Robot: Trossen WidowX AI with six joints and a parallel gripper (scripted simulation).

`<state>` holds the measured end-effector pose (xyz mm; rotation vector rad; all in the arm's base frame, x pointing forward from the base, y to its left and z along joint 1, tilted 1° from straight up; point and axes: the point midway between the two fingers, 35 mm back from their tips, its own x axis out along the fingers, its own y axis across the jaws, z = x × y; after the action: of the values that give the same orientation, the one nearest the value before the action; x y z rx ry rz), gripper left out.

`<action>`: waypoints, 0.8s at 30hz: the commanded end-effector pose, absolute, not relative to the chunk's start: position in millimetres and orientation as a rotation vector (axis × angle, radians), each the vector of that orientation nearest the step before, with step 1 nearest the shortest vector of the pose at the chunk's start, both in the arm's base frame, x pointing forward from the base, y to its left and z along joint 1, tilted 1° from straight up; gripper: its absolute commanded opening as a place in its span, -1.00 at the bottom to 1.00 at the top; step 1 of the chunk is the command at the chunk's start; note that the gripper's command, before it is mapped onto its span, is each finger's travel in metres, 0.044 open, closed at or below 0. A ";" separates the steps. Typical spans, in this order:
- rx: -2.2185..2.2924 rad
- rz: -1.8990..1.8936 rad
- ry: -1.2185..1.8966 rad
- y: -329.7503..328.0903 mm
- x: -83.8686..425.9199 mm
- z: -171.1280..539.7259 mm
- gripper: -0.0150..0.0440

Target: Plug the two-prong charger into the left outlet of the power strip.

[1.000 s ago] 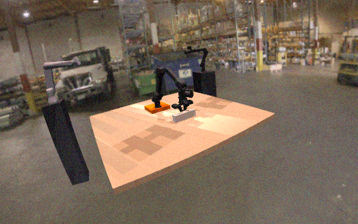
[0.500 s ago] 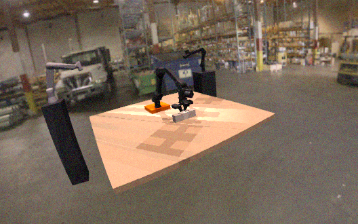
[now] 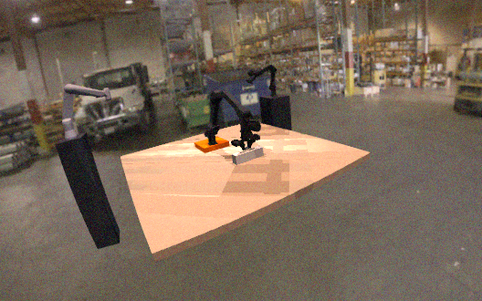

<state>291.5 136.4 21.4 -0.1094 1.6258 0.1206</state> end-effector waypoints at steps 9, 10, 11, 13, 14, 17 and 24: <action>-0.114 0.127 1.626 137.0 295.2 22.1 -0.49; -0.114 0.127 1.626 137.1 295.5 22.1 -0.49; -0.114 0.127 1.626 137.1 295.8 22.1 -0.49; -0.114 0.127 1.626 137.2 296.4 22.0 -0.49; -0.114 0.127 1.626 137.3 296.7 22.0 -0.49; -0.114 0.127 1.626 137.4 297.6 22.0 -0.49; -0.114 0.127 1.626 137.7 299.9 22.0 -0.49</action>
<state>298.3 137.3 21.3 -0.1096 1.6277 0.1203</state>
